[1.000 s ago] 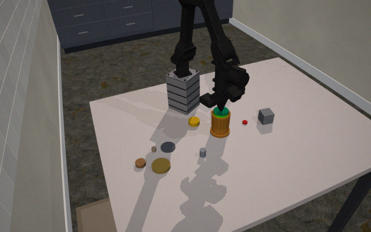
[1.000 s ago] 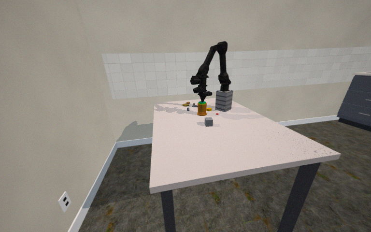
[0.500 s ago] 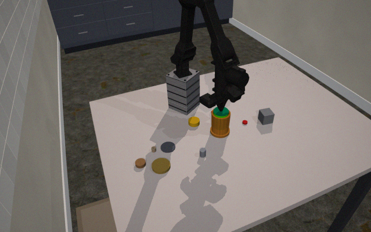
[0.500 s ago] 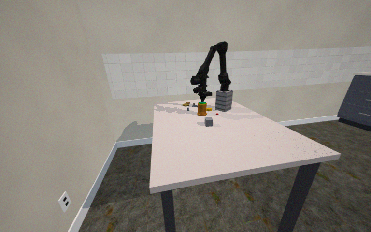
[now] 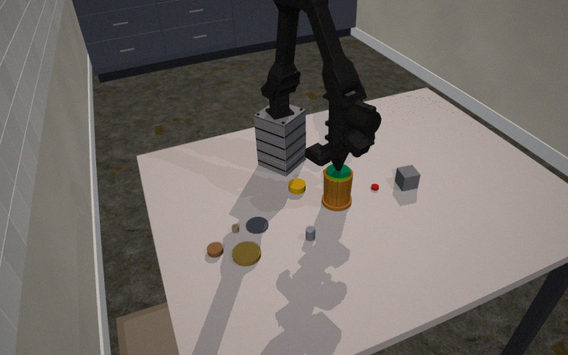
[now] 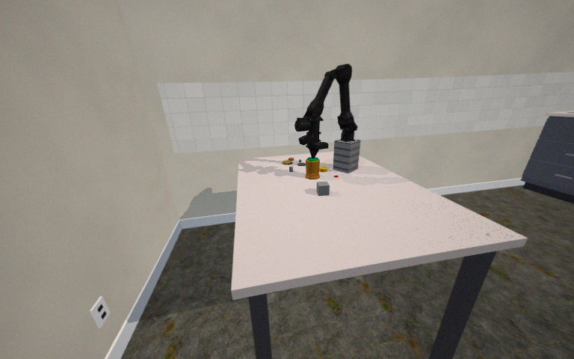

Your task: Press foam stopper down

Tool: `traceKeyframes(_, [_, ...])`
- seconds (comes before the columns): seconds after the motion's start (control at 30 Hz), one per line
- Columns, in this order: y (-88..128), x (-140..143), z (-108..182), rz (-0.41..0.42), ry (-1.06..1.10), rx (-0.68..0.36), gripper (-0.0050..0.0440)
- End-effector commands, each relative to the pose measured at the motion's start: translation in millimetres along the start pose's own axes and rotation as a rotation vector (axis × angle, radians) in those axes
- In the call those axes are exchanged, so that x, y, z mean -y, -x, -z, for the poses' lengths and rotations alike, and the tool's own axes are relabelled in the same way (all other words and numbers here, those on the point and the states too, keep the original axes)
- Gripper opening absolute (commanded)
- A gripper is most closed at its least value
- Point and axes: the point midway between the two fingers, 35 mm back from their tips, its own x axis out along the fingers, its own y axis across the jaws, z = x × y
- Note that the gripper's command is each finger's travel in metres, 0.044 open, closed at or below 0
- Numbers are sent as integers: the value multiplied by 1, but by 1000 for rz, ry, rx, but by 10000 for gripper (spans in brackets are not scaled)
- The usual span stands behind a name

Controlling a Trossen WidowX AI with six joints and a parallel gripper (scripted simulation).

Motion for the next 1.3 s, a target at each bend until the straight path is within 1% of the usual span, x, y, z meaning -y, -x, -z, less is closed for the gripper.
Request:
traceKeyframes(0.0, [1,1,-1,4,-3,7,0])
traceKeyframes(1.27, [-2,1,-1,4,-3,8,0])
